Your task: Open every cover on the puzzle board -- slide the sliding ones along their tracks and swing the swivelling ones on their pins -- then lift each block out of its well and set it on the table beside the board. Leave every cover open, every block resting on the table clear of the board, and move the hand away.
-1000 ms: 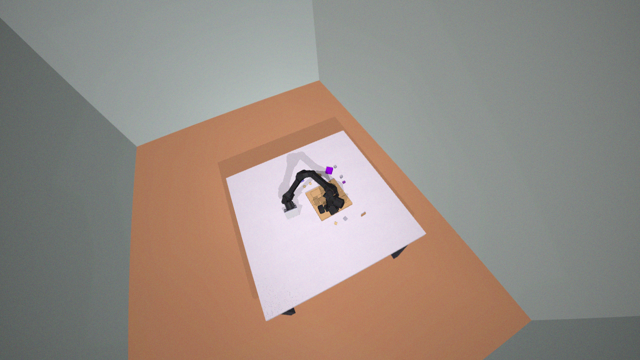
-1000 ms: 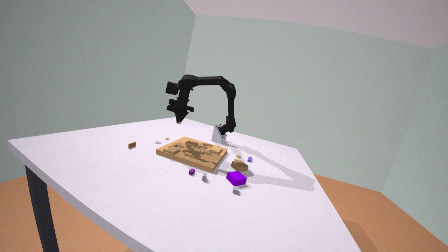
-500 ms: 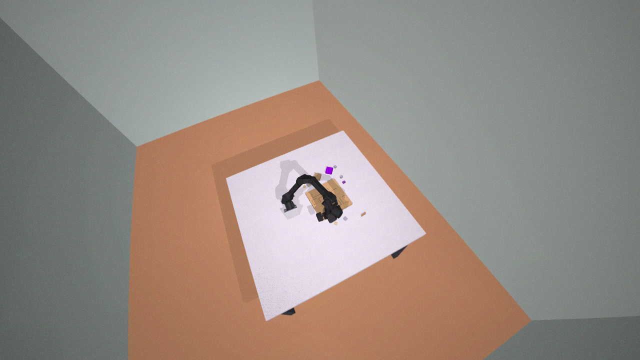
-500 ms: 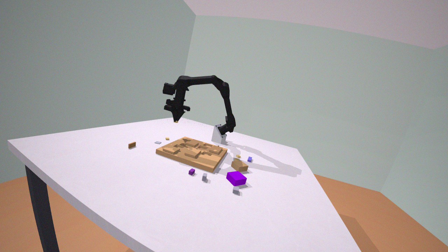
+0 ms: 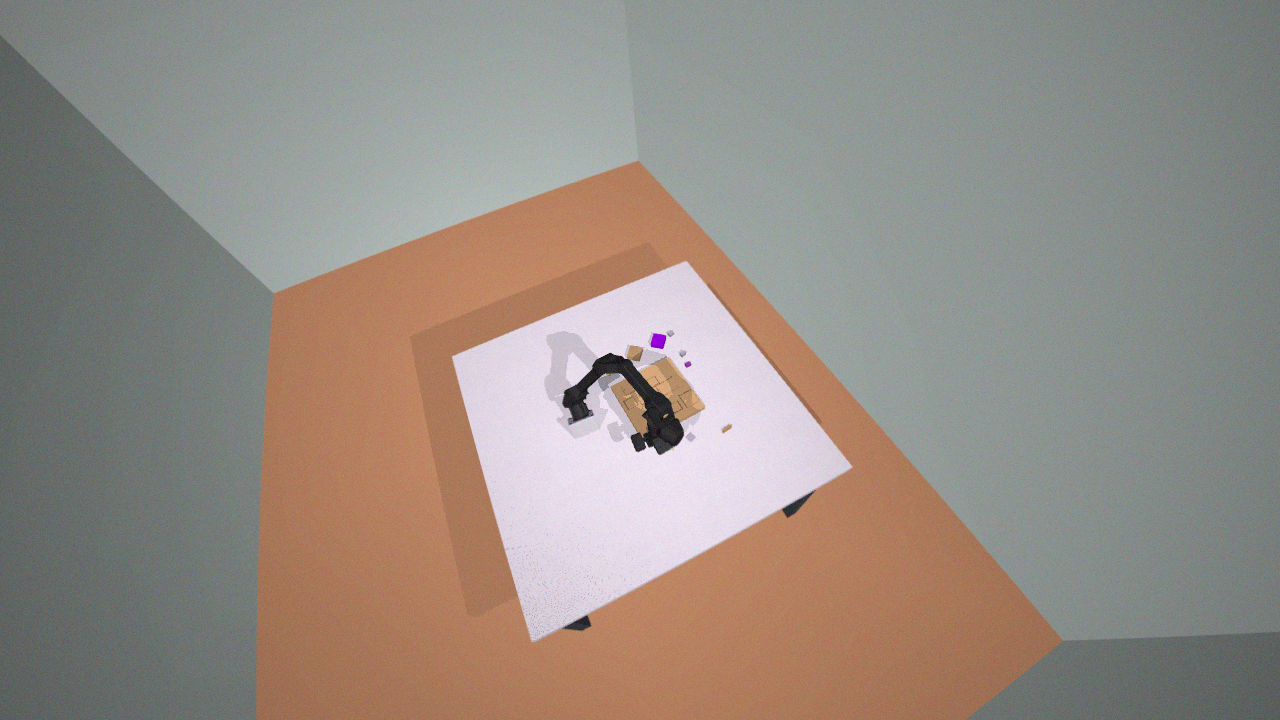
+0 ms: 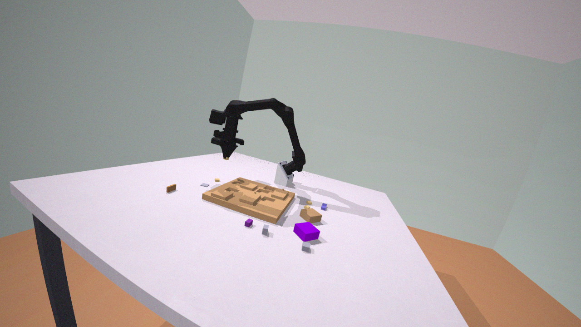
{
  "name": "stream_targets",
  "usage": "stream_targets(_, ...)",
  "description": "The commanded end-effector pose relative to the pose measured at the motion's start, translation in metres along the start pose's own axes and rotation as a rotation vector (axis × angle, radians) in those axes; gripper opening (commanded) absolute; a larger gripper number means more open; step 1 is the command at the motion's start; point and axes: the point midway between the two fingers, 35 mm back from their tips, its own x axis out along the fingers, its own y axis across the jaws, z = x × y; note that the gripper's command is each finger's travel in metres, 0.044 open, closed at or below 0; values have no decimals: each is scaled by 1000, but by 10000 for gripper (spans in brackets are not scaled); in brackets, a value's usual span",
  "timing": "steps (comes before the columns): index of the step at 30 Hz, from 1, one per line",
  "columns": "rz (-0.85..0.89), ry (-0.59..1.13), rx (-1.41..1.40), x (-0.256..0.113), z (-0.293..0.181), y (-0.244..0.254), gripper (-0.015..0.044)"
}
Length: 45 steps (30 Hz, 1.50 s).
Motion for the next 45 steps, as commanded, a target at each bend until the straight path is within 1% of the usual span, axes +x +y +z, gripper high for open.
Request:
stream_targets(1,-4,5,2,9,1,-1,80)
stream_targets(45,-3,7,1,81,0,0,80)
